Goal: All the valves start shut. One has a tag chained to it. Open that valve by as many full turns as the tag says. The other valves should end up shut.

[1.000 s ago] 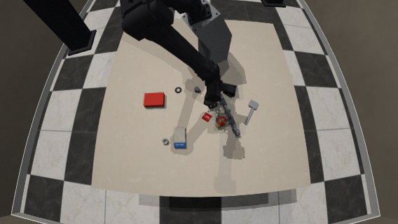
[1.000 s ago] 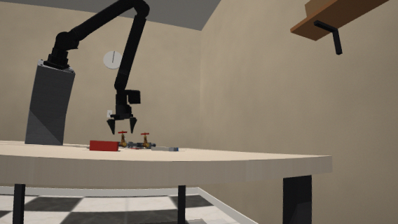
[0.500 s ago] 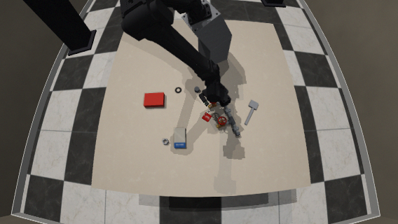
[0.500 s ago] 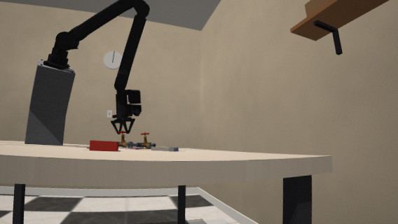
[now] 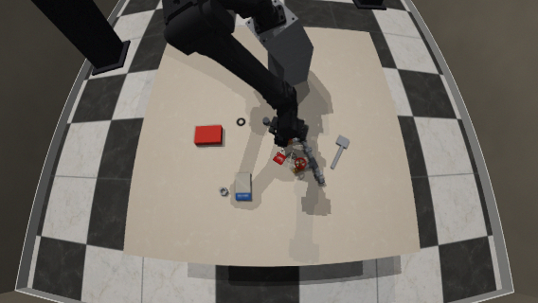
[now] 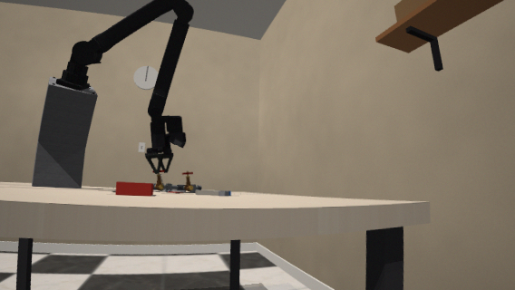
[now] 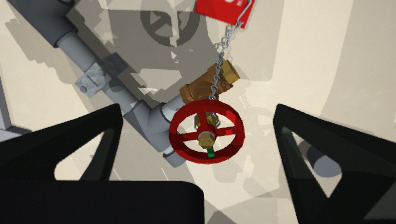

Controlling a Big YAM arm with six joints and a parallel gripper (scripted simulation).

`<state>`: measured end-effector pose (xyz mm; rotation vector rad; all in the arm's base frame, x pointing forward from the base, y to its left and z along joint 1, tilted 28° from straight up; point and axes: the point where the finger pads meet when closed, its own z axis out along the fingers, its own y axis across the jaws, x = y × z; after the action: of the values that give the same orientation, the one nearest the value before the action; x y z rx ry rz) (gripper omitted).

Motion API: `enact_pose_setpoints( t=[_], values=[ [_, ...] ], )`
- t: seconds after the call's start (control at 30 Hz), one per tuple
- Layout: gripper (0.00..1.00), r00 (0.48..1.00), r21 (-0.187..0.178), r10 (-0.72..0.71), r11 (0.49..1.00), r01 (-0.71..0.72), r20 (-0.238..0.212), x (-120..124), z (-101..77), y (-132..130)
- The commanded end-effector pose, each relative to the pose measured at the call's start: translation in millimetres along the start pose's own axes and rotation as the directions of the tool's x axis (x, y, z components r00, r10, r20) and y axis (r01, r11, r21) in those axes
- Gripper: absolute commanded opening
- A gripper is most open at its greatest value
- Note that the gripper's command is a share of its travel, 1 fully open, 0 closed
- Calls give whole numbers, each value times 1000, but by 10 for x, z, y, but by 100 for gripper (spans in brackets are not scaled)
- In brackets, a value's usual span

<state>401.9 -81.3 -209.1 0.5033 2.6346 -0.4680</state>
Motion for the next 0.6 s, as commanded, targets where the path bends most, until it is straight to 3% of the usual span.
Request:
enact_pose_setpoints(
  t=[0.0, 0.03, 0.23, 0.47, 0.5, 0.57],
  values=[
    [100, 972, 18, 236, 972, -236, -11, 119, -5, -39],
    [100, 927, 19, 375, 927, -374, -6, 99, 0, -32],
    [100, 746, 22, 666, 746, -665, 0, 97, -1, -32],
    [100, 425, 43, 905, 425, -904, 9, 98, 0, -32],
    [100, 400, 46, 916, 399, -916, 10, 98, 0, -32],
    [100, 400, 46, 916, 399, -916, 10, 98, 0, -32]
  ],
)
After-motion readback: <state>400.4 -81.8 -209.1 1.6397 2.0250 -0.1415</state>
